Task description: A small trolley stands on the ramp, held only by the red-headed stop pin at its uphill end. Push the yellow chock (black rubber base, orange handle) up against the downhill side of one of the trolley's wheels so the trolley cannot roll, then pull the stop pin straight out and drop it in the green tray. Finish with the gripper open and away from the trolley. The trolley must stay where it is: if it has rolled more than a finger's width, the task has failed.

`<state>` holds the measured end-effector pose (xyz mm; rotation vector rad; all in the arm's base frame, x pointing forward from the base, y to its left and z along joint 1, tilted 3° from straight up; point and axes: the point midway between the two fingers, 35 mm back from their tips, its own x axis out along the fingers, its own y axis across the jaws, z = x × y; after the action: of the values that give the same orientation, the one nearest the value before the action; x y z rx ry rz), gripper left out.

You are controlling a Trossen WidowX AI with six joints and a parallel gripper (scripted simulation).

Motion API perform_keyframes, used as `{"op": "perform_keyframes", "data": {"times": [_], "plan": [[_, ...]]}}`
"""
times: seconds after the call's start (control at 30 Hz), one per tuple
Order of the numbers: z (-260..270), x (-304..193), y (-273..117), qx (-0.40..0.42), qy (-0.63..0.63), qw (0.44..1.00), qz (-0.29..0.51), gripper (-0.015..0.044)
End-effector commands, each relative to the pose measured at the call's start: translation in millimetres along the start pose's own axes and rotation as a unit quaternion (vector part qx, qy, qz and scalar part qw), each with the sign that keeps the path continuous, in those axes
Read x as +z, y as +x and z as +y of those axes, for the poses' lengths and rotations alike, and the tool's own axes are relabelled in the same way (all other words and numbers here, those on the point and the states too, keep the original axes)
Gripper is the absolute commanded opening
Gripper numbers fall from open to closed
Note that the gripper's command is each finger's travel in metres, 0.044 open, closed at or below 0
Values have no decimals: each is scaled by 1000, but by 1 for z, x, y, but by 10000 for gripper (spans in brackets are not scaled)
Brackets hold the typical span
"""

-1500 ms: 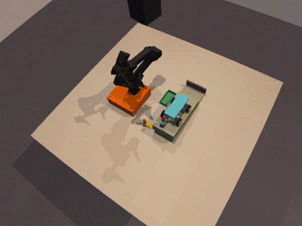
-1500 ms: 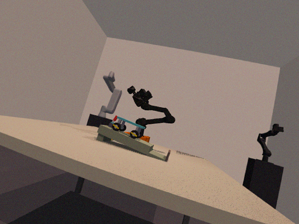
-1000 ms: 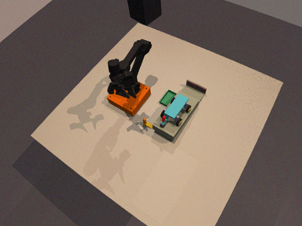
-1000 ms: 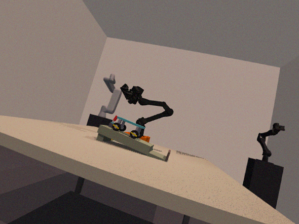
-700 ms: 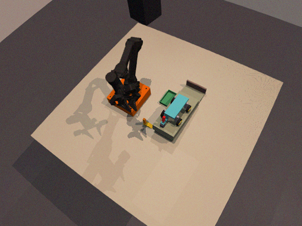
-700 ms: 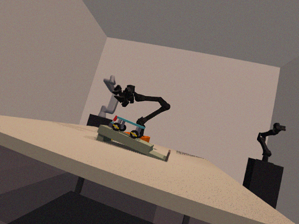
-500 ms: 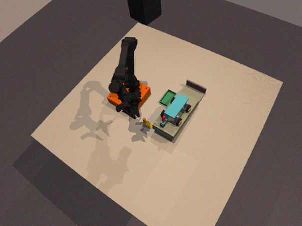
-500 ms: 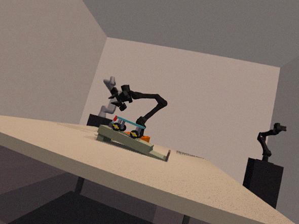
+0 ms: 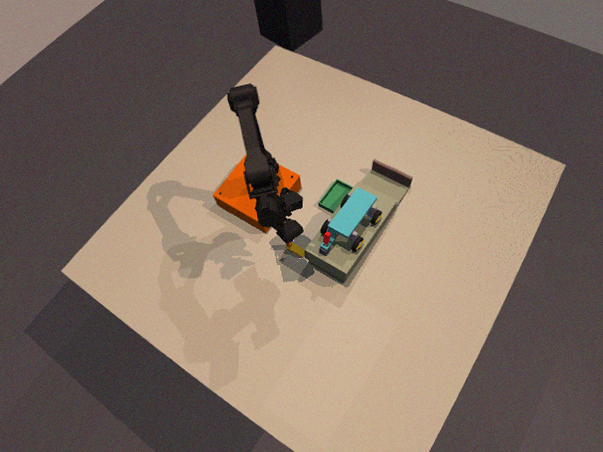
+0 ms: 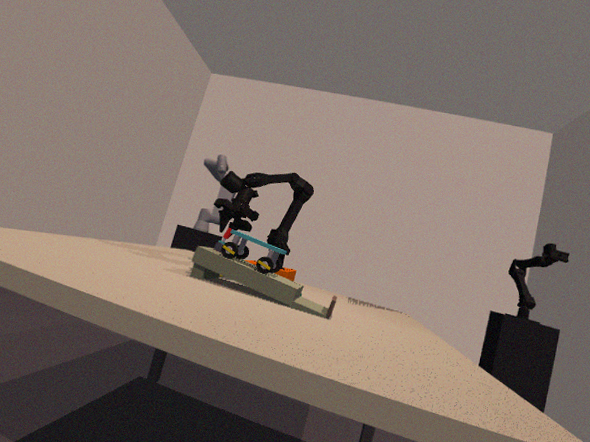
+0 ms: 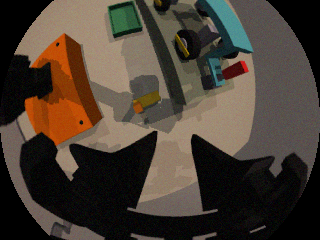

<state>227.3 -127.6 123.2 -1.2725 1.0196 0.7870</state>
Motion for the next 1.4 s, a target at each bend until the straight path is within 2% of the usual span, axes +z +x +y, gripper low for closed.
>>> {"op": "perform_keyframes", "data": {"times": [0.0,0.07,0.13,0.37,0.8,1.37], "plan": [[18,9,8,101,-117,988,-1,190],[27,14,9,152,-181,972,-7,190],[30,15,9,170,-204,964,-9,190],[30,15,10,170,-204,964,-9,190],[44,13,49,171,-204,964,-9,190],[50,12,68,171,-204,964,-9,190]]}}
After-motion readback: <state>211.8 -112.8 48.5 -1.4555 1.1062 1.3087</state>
